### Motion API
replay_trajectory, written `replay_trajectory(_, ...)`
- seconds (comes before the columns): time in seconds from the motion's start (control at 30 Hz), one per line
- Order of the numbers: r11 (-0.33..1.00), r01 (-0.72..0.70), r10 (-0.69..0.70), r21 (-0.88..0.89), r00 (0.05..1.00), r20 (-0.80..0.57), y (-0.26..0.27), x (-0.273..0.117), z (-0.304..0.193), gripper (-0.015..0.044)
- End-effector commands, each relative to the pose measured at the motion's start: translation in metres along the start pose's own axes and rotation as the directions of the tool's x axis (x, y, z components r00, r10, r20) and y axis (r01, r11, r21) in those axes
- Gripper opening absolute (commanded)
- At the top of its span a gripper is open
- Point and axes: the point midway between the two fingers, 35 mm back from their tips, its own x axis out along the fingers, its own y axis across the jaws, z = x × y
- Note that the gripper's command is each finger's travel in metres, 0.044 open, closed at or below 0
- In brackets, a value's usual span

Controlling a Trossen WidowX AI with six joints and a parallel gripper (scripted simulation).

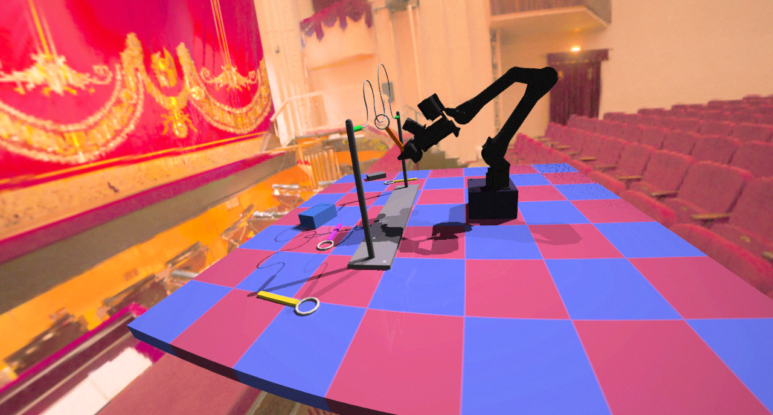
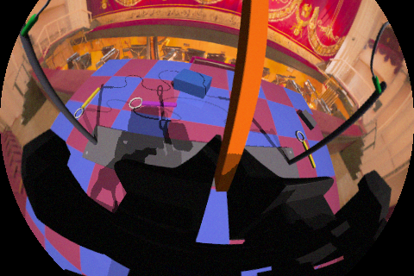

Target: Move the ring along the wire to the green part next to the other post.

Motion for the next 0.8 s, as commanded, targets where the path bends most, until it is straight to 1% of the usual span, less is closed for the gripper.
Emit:
replay_trajectory(0.0, 1.0, -0.007, 0.007, 0.025, 1.0, -0.001, 0.006, -0.001, 0.001, -0.015)
replay_trajectory(0.77, 0.992, -0.059, 0.061, 0.116, 0.998, -0.006, 0.04, -0.007, 0.003, -0.015)
